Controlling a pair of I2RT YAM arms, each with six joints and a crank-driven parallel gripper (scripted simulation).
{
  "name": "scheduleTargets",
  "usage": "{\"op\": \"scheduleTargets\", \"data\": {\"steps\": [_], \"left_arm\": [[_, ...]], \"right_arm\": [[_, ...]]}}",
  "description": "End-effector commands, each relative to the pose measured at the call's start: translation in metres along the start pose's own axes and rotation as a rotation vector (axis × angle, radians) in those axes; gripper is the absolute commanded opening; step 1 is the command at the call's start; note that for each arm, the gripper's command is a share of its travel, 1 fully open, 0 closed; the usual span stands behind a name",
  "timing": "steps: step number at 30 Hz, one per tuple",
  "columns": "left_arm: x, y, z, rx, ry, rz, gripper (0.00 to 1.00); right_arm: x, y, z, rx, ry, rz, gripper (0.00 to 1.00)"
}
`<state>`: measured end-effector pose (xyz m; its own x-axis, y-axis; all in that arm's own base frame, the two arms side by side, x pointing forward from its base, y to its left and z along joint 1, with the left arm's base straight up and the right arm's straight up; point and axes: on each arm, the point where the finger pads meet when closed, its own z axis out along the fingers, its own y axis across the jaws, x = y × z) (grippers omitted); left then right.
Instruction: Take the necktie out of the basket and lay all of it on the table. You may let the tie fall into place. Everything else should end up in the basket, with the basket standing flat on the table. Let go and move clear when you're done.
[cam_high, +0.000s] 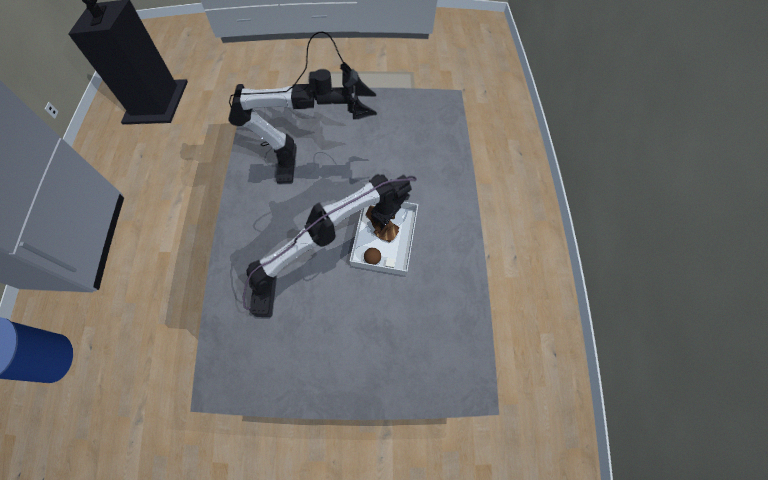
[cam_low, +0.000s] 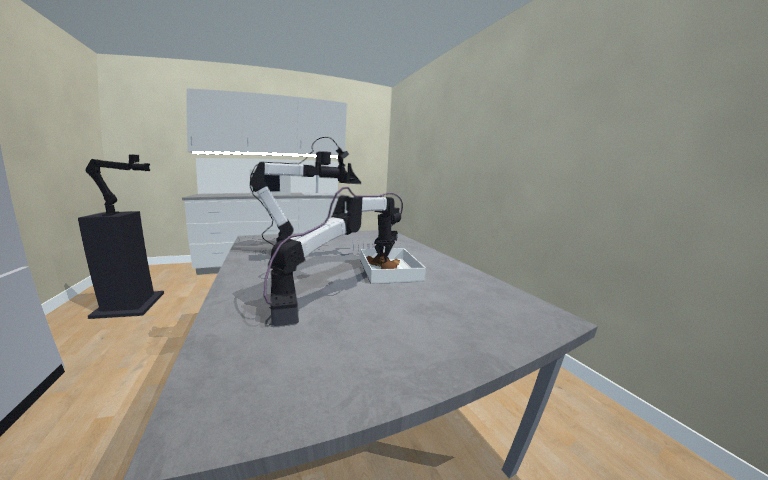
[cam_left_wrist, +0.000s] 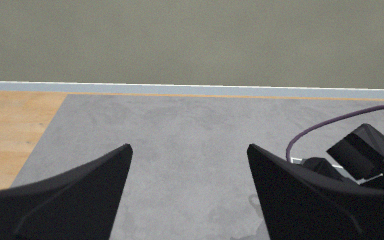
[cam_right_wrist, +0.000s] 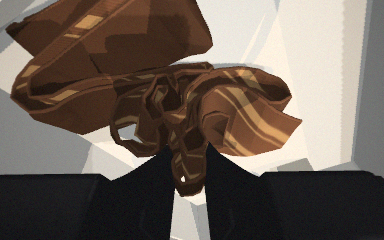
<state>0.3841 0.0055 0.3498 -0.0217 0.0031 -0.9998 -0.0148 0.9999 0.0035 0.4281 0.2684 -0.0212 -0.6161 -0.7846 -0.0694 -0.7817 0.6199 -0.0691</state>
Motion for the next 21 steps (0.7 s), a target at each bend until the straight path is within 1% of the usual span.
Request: {"op": "scheduleTargets", "data": {"steps": [1, 12, 14, 18, 21], "left_arm": [[0.000, 0.000, 0.000, 0.000, 0.000, 0.000, 1.00], [0.000, 0.000, 0.000, 0.000, 0.000, 0.000, 1.00], [0.000, 0.000, 0.000, 0.000, 0.000, 0.000, 1.00], [0.000, 0.000, 0.000, 0.000, 0.000, 0.000, 1.00], [0.000, 0.000, 0.000, 0.000, 0.000, 0.000, 1.00]], "right_arm": [[-0.009, 0.004, -0.001, -0.066, 0.095, 0.011, 0.05], [-0.012, 0.002, -0.037, -0.066, 0.095, 0.011, 0.05], [-0.012, 0.002, -0.037, -0.066, 0.095, 0.011, 0.05], [-0.013, 0.001, -0.051, -0.067, 0.092, 0.011, 0.05], [-0.014, 0.001, -0.055, -0.067, 0.092, 0.011, 0.05]]}}
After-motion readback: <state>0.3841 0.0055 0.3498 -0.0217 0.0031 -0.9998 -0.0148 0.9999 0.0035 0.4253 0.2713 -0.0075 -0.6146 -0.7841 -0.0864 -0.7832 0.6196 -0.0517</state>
